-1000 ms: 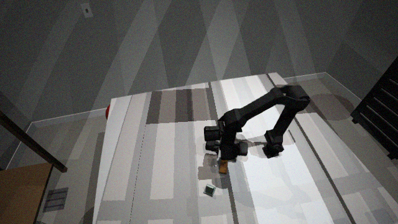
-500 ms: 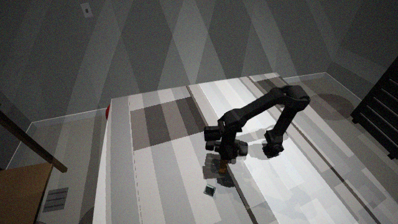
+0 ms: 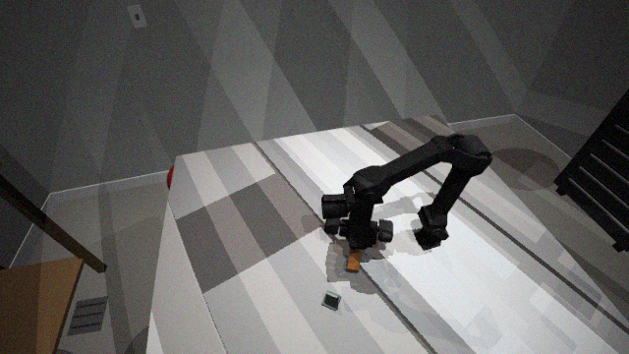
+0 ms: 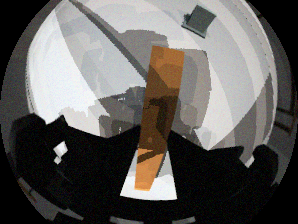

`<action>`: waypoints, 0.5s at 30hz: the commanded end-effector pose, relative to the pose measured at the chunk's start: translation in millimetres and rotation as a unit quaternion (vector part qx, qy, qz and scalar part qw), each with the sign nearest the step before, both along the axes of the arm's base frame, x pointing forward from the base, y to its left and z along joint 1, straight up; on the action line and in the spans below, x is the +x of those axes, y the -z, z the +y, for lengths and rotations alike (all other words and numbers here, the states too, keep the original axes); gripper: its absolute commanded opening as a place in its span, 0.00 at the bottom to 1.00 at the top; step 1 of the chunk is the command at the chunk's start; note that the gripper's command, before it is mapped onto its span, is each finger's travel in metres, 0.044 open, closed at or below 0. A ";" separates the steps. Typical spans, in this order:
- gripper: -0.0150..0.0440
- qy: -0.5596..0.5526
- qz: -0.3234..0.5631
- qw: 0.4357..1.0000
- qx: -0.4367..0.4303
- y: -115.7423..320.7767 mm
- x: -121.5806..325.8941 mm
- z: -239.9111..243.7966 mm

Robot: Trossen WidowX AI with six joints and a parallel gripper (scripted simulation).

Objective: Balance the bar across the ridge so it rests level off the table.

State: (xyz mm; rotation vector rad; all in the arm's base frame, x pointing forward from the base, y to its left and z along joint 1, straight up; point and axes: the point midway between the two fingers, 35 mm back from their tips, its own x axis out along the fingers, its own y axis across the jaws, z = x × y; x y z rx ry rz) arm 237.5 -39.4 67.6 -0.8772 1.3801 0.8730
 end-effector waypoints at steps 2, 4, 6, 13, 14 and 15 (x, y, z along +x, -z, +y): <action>0.25 -0.001 -0.008 1.000 -0.002 -17.4 3.9 -0.8; 0.25 -0.001 -0.008 1.000 -0.002 -22.5 3.9 -0.9; 0.25 -0.001 -0.008 1.000 -0.002 -27.6 3.7 -0.9; 0.25 -0.001 -0.007 1.000 -0.002 -45.5 2.3 -0.7; 0.25 -0.001 -0.007 1.000 -0.002 -48.1 2.0 -0.7; 0.25 -0.001 -0.007 1.000 -0.002 -50.6 1.7 -0.6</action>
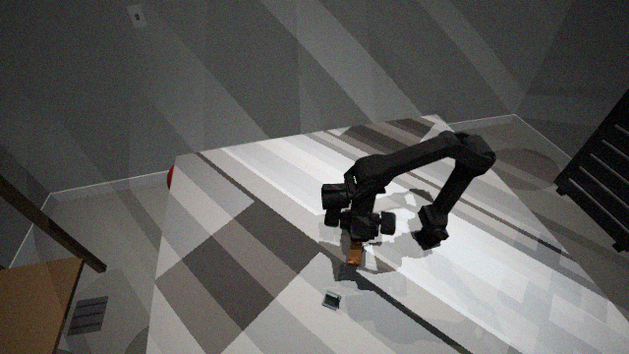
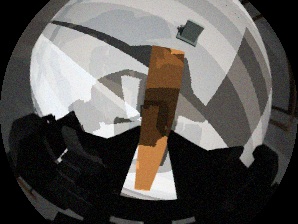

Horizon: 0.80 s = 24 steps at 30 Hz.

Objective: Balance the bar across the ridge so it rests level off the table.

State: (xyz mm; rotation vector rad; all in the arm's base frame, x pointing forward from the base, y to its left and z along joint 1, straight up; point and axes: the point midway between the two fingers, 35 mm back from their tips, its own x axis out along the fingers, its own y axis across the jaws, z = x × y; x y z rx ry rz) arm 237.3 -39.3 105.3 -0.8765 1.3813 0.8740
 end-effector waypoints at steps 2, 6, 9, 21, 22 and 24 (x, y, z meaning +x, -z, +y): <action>0.25 -0.001 -0.008 1.000 -0.002 -18.0 1.1 -0.6; 0.25 -0.002 -0.008 1.000 -0.003 -28.3 -0.7 -0.3; 0.25 -0.002 -0.008 1.000 -0.003 -34.3 -2.0 -0.1; 0.25 0.014 -0.008 1.000 -0.002 -41.1 21.7 14.7; 0.25 0.016 -0.009 1.000 -0.002 -41.7 24.5 16.7; 0.25 0.020 -0.009 1.000 -0.001 -42.9 29.9 20.8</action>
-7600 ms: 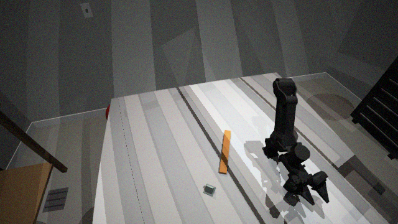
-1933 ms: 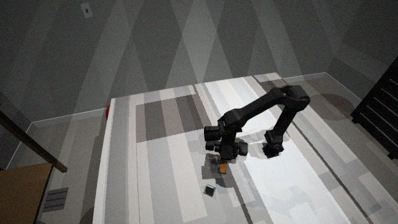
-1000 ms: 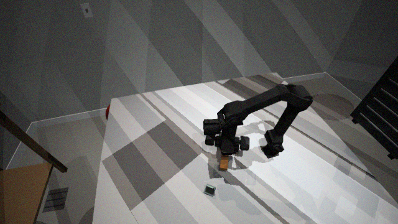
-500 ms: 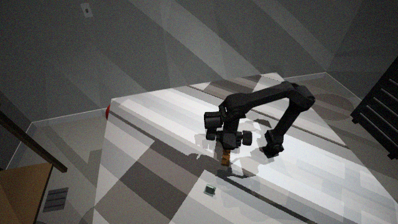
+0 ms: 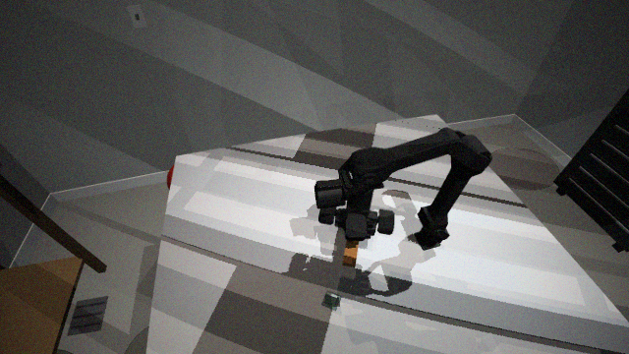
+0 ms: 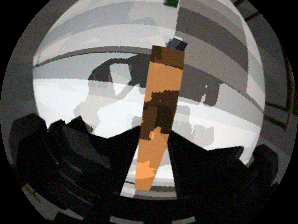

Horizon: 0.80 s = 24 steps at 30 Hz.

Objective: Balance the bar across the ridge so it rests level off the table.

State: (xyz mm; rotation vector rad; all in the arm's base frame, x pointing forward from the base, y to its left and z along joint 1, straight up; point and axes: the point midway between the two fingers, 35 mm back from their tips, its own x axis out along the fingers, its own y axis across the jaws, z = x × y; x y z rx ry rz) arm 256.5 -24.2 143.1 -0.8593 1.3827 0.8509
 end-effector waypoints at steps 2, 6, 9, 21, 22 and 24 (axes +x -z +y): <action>0.25 0.011 -0.005 1.000 -0.002 -6.3 16.2 9.8; 0.25 0.018 -0.006 1.000 -0.001 -8.2 26.8 18.8; 0.25 0.023 -0.006 1.000 -0.001 -9.5 34.6 26.0; 0.25 0.045 -0.007 0.999 0.001 -12.2 63.6 58.3; 0.25 0.047 -0.007 0.999 0.001 -12.3 65.8 61.3; 0.25 0.051 -0.007 0.999 0.002 -12.4 70.2 67.3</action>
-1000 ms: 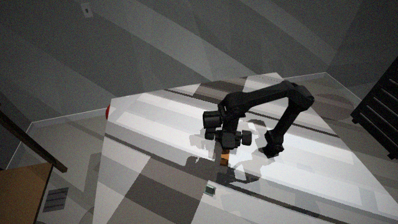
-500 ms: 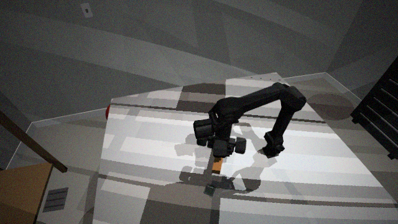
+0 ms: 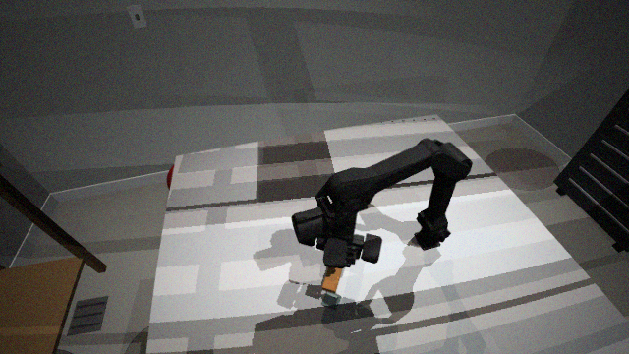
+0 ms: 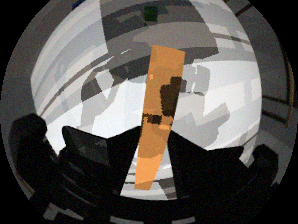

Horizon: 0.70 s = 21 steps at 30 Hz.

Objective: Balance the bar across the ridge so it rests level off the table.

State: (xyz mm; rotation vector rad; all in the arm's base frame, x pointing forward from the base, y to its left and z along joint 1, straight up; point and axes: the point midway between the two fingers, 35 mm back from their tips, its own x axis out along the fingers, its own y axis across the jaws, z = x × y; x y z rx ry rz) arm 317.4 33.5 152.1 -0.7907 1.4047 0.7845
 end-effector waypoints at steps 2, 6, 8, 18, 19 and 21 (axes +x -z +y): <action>0.25 0.011 -0.005 1.000 0.000 -3.3 13.6 15.7; 0.25 0.018 -0.006 1.000 0.000 -3.0 21.8 28.4; 0.25 0.022 -0.006 1.000 0.001 -2.7 25.7 34.9; 0.25 0.040 -0.006 0.999 0.003 0.3 43.1 69.4; 0.25 0.042 -0.006 0.999 0.003 0.7 44.7 72.9; 0.25 0.046 -0.006 0.999 0.003 1.7 47.7 80.1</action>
